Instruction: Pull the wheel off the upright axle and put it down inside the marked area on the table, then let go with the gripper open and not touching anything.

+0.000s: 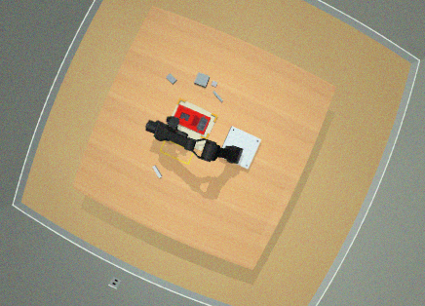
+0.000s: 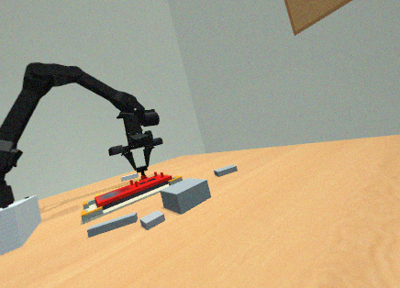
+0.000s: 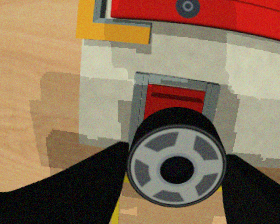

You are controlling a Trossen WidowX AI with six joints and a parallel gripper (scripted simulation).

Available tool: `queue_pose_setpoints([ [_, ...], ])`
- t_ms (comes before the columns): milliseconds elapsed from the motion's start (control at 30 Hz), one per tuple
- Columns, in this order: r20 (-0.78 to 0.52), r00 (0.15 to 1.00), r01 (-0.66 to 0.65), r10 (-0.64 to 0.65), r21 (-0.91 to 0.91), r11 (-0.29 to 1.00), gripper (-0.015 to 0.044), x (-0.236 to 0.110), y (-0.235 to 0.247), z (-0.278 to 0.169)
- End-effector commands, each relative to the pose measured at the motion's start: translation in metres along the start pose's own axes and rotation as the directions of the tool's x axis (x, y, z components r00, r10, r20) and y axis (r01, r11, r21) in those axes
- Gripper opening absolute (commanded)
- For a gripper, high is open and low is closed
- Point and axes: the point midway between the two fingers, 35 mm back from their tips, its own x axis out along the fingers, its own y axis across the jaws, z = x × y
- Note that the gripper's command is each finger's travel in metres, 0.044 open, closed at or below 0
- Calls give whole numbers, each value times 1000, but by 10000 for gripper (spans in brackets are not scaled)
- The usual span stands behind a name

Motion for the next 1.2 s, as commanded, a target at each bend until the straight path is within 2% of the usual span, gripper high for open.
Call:
queue_pose_setpoints([
  [0,-5,1000,-13,13,-3,1000,0,-8,1,-1],
  [1167,-6,1000,-12,12,-2,1000,0,-28,1,-1],
])
